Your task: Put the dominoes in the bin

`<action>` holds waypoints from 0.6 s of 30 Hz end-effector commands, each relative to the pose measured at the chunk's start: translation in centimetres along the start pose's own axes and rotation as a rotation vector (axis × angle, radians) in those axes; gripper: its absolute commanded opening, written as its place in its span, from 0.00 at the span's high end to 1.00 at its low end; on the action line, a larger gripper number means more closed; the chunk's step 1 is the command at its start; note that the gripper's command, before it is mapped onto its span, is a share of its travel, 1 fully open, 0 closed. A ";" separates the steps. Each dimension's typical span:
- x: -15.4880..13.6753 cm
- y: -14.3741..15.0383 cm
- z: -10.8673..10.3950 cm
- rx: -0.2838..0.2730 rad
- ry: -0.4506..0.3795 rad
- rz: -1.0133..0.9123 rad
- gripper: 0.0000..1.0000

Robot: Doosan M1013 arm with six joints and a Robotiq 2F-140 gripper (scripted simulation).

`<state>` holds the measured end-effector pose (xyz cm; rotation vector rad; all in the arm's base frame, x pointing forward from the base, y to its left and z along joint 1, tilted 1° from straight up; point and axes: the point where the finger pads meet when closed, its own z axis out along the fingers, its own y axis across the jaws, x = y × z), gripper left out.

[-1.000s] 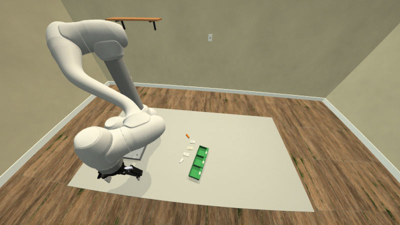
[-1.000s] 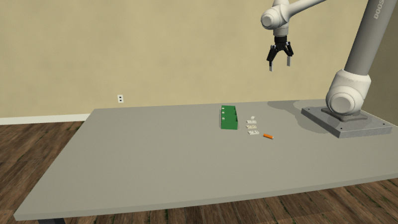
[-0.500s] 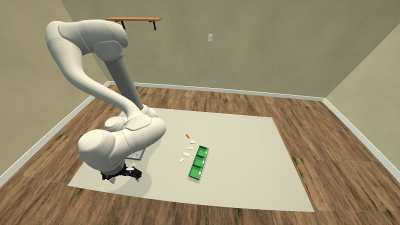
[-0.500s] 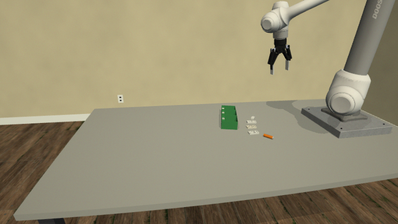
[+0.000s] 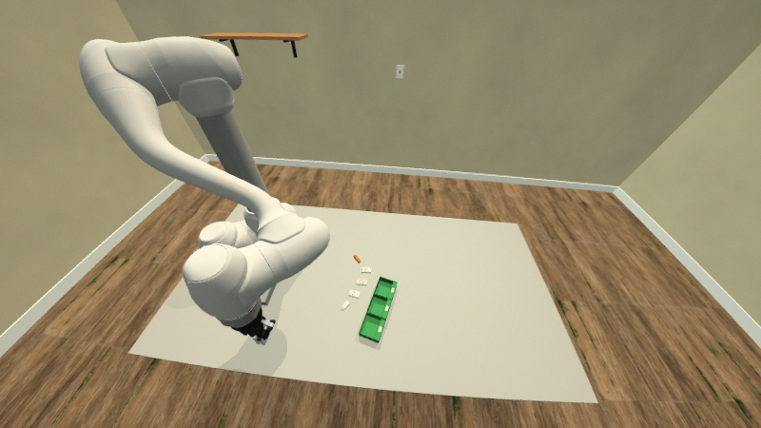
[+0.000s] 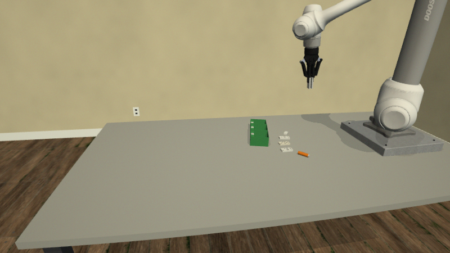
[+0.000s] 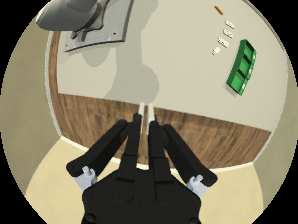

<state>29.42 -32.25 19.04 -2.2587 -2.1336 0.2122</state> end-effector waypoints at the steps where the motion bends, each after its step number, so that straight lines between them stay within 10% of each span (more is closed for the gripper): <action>1: 0.9 1.8 -0.3 -0.004 -0.005 0.073 0.95; 18: 5.7 8.5 -1.5 -0.044 0.011 0.435 0.95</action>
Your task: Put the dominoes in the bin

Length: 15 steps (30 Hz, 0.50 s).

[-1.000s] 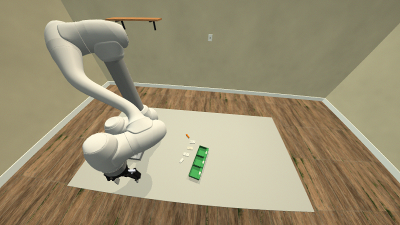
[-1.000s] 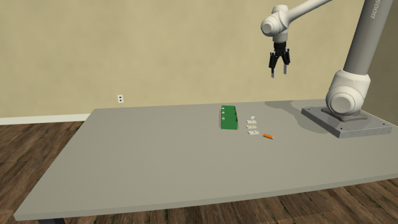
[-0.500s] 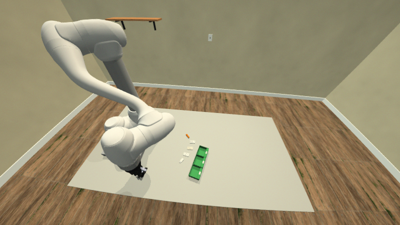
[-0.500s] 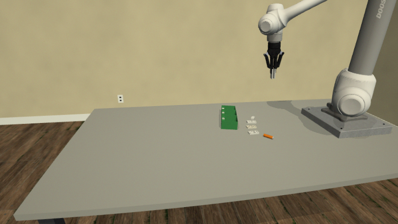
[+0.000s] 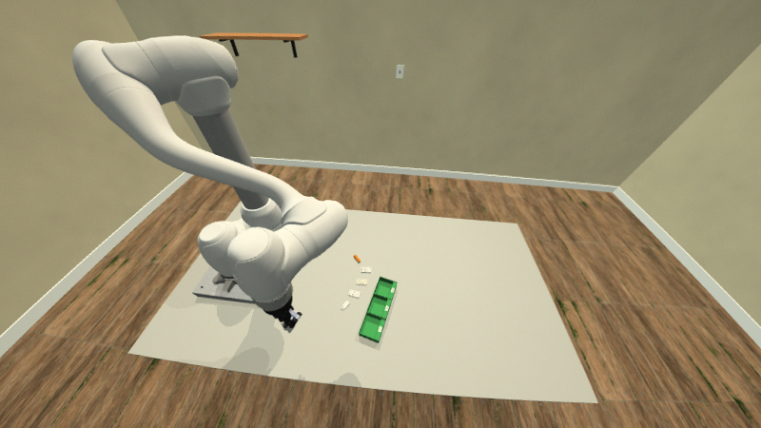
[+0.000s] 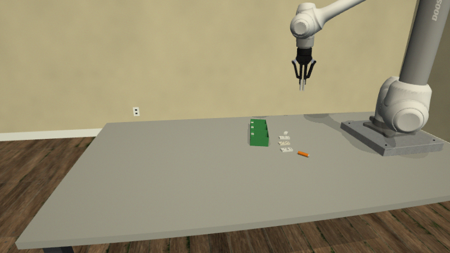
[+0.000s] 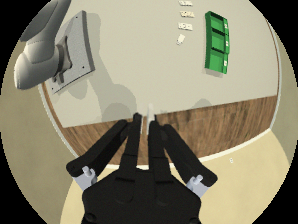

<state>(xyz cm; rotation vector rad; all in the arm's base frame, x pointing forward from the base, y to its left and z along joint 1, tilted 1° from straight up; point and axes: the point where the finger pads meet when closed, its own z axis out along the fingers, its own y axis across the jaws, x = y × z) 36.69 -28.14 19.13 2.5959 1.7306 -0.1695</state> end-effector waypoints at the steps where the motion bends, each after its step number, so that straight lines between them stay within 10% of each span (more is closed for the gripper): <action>1: 2.3 1.4 -0.3 -0.008 0.003 0.108 0.95; 15: 7.9 4.1 -1.1 -0.027 0.030 0.394 0.95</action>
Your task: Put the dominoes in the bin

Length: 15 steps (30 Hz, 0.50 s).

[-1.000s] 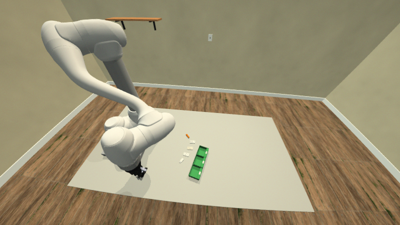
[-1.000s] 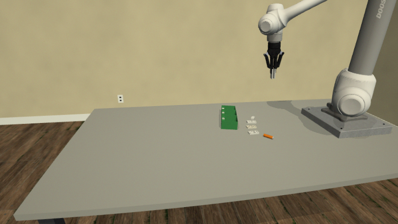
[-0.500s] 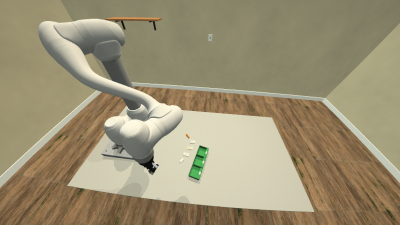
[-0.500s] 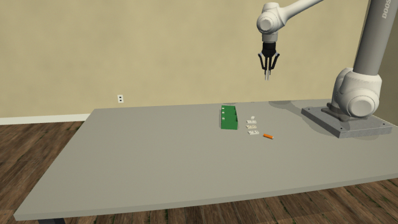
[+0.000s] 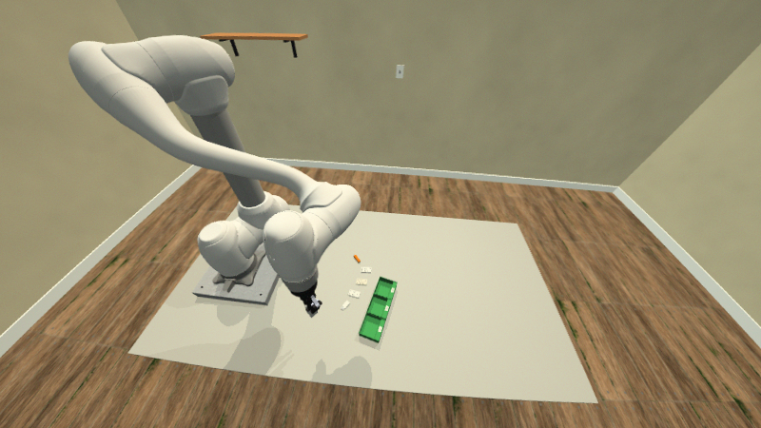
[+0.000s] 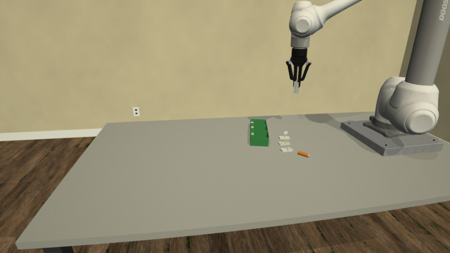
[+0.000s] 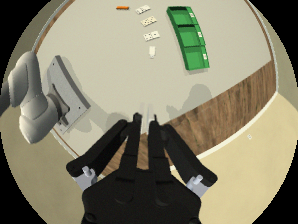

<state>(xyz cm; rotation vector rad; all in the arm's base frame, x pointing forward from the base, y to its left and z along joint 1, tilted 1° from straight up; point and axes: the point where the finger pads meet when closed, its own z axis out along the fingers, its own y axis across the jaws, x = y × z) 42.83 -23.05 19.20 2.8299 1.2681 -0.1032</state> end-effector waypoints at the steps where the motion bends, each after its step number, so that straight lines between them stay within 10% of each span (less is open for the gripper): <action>1: 1.8 0.1 -0.1 -0.005 0.003 0.085 0.95; 15: 8.9 -0.2 -0.7 -0.008 0.030 0.335 0.95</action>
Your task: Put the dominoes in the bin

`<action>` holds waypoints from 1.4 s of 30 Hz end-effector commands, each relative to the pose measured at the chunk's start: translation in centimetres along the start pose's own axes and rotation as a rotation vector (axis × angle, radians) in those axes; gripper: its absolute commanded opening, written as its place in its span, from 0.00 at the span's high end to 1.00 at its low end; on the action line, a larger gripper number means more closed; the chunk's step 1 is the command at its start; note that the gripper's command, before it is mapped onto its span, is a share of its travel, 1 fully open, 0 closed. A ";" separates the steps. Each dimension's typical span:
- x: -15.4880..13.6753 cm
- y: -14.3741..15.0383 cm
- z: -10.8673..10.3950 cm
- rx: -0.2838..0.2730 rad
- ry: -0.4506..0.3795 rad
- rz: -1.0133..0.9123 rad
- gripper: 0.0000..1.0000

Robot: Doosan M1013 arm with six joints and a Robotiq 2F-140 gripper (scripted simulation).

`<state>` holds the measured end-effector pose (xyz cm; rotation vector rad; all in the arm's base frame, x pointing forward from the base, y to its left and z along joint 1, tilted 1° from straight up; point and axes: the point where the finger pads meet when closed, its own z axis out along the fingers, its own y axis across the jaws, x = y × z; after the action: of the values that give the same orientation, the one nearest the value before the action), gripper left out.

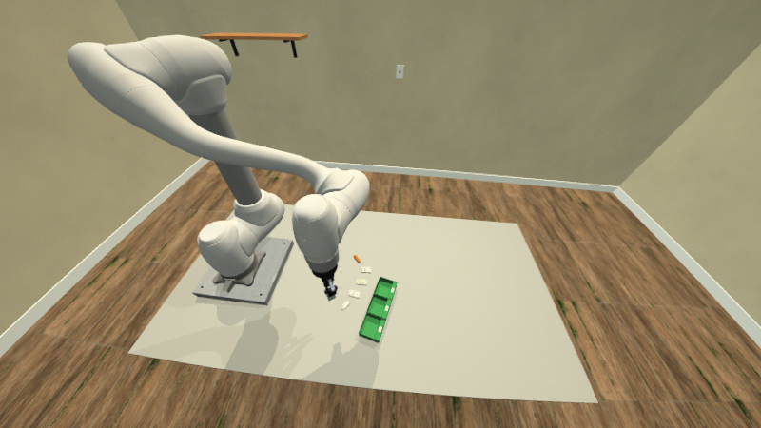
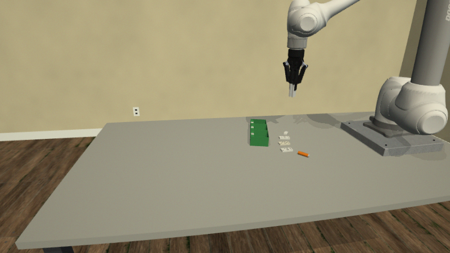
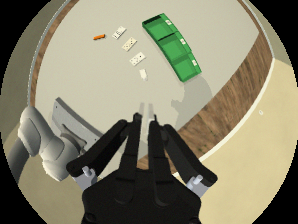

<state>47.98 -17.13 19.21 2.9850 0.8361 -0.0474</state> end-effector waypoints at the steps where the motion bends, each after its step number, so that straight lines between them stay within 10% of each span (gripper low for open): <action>1: 1.0 -0.4 -0.1 -0.003 0.000 0.038 0.95; 29: 13.8 -8.3 -0.8 0.031 0.048 0.599 0.95; 42: 13.8 -7.6 -0.4 0.033 0.048 0.649 0.95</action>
<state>55.55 -2.81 19.14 3.1342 -0.0823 0.0322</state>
